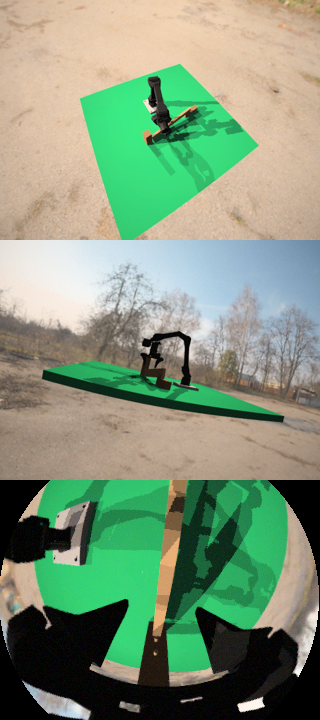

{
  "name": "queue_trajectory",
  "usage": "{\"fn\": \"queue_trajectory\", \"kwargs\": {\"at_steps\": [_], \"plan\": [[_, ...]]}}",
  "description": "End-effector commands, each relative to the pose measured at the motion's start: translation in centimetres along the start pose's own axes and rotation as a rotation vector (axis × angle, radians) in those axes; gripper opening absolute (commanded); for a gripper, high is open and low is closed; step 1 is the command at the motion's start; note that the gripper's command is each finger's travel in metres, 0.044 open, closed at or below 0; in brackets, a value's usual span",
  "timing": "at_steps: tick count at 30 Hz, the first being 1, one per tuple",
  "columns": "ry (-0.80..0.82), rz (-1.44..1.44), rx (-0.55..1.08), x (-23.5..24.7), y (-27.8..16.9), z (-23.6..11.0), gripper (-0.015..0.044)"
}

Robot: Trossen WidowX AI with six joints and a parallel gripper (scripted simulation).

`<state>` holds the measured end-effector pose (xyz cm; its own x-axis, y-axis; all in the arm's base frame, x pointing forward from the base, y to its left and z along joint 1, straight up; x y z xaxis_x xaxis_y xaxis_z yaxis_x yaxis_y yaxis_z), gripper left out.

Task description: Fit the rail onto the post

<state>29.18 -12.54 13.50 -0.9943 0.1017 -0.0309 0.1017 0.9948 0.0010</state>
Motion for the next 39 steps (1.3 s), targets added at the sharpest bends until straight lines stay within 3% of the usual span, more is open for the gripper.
{"fn": "queue_trajectory", "kwargs": {"at_steps": [1, 39], "plan": [[0.002, 0.002, 0.011, 0.0, -0.6, -0.1, 0.0440], [0.003, 0.002, 0.011, -0.1, -0.6, 6.1, 0.0440]]}}
Point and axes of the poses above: the point midway between the two fingers, 35 mm back from their tips, its own z axis out along the fingers, its own x axis across the jaws, y = z × x, the point moved 2 cm from there along -z, back along the fingers, and after that the axes turned 6 degrees about z, right-handed, at the moved point
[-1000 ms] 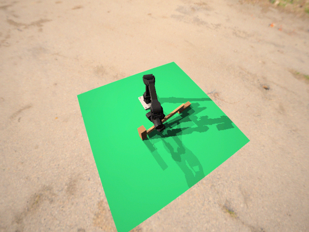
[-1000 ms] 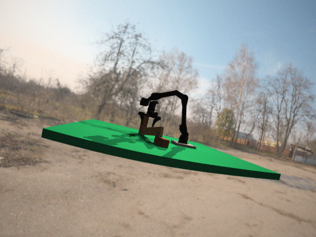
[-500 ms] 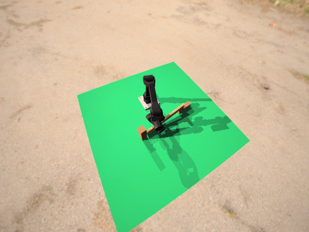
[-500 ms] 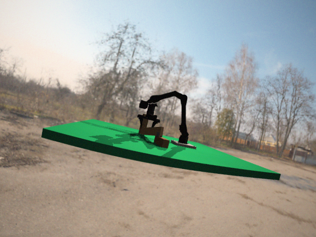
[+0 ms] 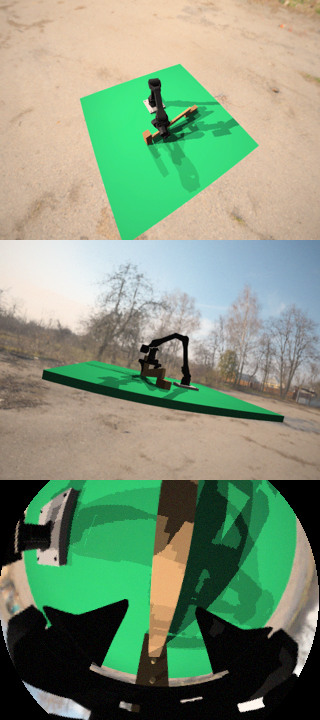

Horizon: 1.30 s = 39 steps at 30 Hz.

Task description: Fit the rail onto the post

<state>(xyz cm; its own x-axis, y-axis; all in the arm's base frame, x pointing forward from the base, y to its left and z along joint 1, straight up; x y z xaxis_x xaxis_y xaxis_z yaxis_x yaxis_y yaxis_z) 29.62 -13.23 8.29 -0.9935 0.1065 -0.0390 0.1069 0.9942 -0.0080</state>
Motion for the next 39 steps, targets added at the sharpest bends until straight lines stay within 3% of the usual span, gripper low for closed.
{"fn": "queue_trajectory", "kwargs": {"at_steps": [1, 6, 21, 28, 39], "plan": [[0.011, -0.003, 0.002, 0.32, 0.02, 0.99, 0.0440], [0.011, -0.003, 0.002, 0.39, 0.04, 1.56, 0.0440], [0.011, -0.003, 0.002, 0.39, 0.04, 1.56, 0.0046], [0.011, -0.003, 0.002, 0.39, 0.04, 1.56, 0.0000], [0.011, -0.003, 0.002, 0.39, 0.04, 1.56, 0.0000]]}}
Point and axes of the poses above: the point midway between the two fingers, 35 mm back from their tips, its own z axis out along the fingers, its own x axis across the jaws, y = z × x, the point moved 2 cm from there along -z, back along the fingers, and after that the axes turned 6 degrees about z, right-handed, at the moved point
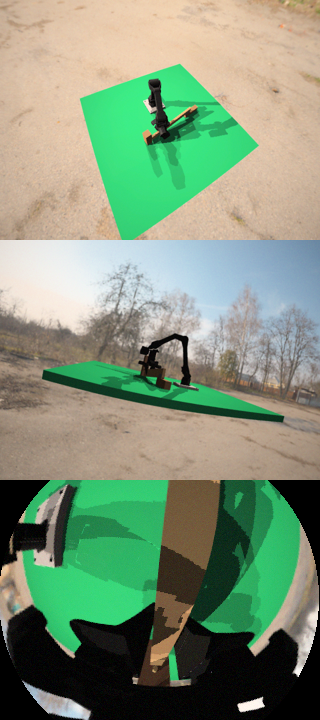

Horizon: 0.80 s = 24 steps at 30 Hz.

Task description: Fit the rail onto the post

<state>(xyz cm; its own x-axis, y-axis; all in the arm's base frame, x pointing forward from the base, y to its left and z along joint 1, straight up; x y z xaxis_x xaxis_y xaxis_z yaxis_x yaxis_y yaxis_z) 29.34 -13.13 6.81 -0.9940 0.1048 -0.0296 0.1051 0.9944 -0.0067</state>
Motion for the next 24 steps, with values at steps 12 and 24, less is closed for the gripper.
{"fn": "queue_trajectory", "kwargs": {"at_steps": [12, 24], "plan": [[0.001, -0.001, 0.003, 0.0, 0.0, -0.6, 0.0000], [0.001, -0.001, 0.003, -0.2, 0.0, -1.2, 0.0000]]}}
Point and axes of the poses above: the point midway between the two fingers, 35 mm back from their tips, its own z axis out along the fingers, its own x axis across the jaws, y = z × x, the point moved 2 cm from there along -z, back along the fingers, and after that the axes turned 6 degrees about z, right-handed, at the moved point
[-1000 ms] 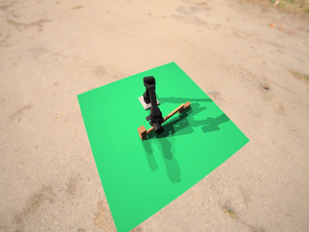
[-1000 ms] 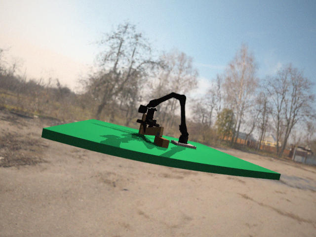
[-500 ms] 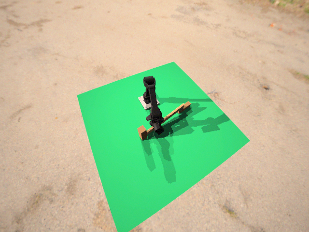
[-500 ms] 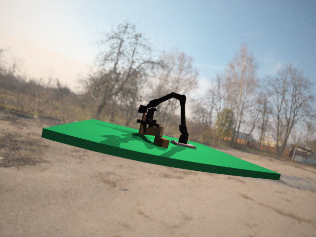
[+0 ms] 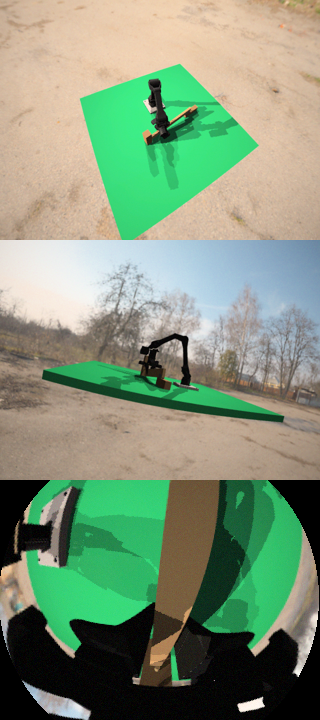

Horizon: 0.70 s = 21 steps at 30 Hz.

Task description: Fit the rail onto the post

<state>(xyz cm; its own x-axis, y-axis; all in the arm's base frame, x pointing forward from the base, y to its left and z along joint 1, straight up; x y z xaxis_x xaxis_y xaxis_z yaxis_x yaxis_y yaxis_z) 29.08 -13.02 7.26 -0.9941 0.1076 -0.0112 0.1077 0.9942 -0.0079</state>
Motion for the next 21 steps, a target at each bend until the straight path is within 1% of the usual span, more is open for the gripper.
{"fn": "queue_trajectory", "kwargs": {"at_steps": [1, 21], "plan": [[-0.017, -0.004, 0.002, -0.4, 0.0, -0.8, 0.0000], [-0.018, -0.004, 0.002, -0.6, 0.0, -1.8, 0.0000]]}}
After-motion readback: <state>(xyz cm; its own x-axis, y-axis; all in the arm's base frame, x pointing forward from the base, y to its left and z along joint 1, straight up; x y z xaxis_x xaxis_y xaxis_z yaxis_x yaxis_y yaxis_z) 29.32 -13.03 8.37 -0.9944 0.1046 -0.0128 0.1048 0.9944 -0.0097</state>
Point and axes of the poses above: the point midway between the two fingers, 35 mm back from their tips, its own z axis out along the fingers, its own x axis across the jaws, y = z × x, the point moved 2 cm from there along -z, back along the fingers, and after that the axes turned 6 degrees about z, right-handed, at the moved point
